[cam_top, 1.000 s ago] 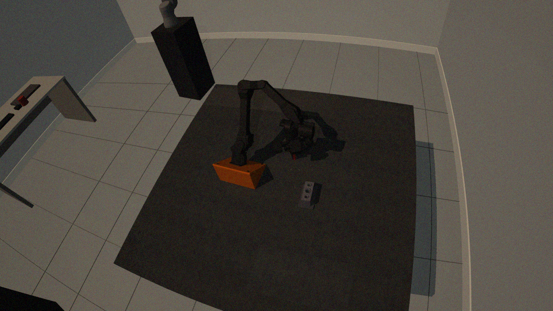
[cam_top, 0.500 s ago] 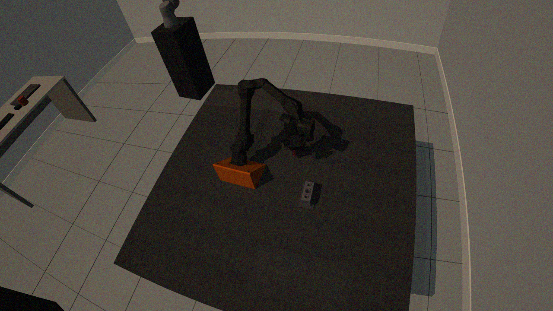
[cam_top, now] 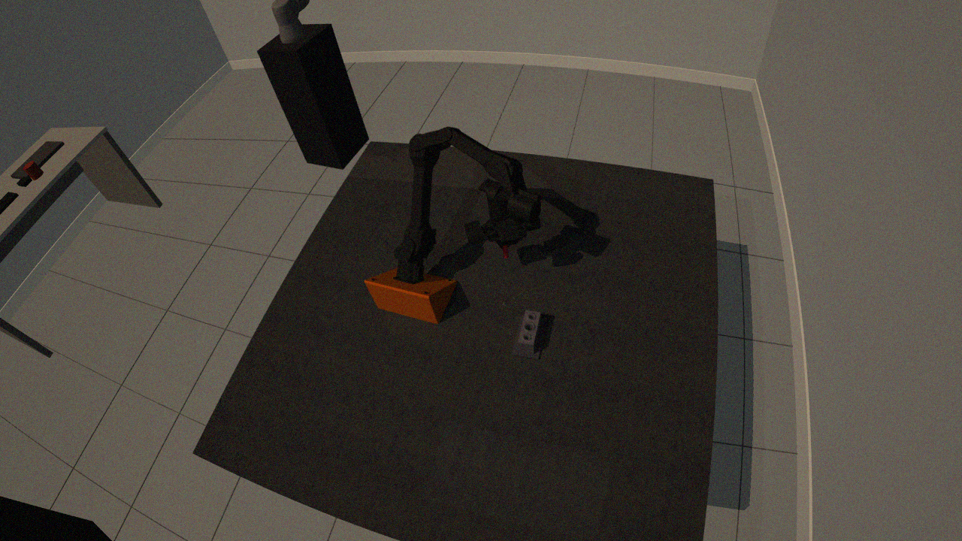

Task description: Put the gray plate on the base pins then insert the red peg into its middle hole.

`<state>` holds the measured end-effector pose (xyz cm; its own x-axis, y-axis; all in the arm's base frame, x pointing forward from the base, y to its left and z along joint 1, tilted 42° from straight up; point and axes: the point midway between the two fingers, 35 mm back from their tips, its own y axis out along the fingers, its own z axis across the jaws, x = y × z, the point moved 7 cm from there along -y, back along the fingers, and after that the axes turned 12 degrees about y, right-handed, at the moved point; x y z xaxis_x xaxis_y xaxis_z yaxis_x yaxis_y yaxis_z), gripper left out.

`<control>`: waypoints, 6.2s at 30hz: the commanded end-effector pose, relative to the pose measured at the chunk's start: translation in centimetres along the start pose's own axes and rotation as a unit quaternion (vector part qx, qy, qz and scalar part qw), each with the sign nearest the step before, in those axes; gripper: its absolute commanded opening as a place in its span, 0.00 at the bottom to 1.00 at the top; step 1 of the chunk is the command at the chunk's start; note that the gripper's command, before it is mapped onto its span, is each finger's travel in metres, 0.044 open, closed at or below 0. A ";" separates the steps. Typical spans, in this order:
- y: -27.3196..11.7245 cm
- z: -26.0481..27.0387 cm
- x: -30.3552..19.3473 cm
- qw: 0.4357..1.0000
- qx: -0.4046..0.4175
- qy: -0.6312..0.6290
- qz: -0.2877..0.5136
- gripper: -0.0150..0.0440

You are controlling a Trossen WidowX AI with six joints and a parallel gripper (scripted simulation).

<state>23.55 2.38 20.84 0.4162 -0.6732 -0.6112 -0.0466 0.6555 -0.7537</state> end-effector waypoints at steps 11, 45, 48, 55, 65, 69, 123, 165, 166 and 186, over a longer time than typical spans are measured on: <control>-0.3 1.8 2.8 1.000 -0.002 0.002 -0.001 0.25; -0.7 4.9 12.4 1.000 -0.001 0.001 -0.004 0.25; -0.7 5.0 13.3 1.000 -0.001 0.000 -0.005 0.25; -0.5 5.1 15.4 1.000 -0.002 -0.007 -0.006 0.25; -0.2 5.1 18.4 1.000 -0.002 -0.011 -0.006 0.25; -0.1 5.1 19.7 1.000 -0.001 -0.008 -0.005 0.25; 0.2 4.9 21.6 1.000 0.001 0.001 0.000 0.25; 1.9 4.9 21.5 1.000 0.001 -0.004 -0.003 0.25; 1.8 5.0 21.7 1.000 0.000 -0.006 -0.003 0.25; 1.8 5.0 21.7 1.000 0.000 -0.006 -0.003 0.51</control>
<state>37.04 -9.29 7.42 0.4266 -0.6735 -0.6037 -0.0435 0.6514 -0.7575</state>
